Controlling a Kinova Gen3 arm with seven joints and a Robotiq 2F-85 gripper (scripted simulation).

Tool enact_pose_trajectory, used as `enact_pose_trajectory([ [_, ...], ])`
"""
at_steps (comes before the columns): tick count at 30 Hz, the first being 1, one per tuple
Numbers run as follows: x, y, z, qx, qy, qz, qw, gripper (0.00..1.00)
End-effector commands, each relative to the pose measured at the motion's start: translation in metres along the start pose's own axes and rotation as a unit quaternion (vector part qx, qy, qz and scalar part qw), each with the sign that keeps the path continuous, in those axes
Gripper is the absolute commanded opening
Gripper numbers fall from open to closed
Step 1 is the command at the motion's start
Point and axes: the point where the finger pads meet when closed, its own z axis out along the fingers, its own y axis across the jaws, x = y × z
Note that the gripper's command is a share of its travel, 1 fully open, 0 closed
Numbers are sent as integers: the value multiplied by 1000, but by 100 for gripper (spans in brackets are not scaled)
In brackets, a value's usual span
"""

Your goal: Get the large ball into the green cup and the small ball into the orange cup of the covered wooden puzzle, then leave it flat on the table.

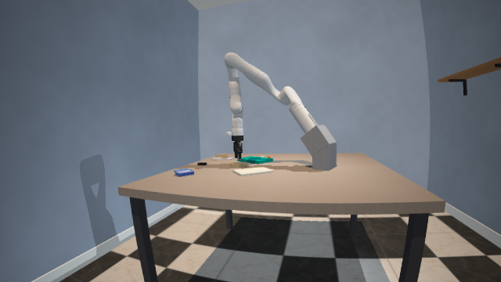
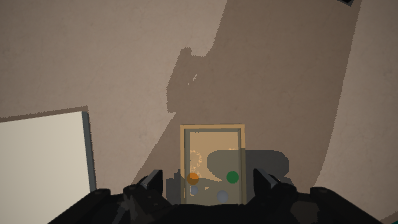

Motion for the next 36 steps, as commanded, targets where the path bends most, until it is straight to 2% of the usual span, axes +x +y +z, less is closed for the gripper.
enact_pose_trajectory([
  [1, -6, 6, 9, -3, -7, 4, 1000, 92],
  [18, -6, 6, 33, -3, -7, 4, 1000, 92],
  [36, -6, 6, 36, -3, -7, 4, 1000, 92],
])
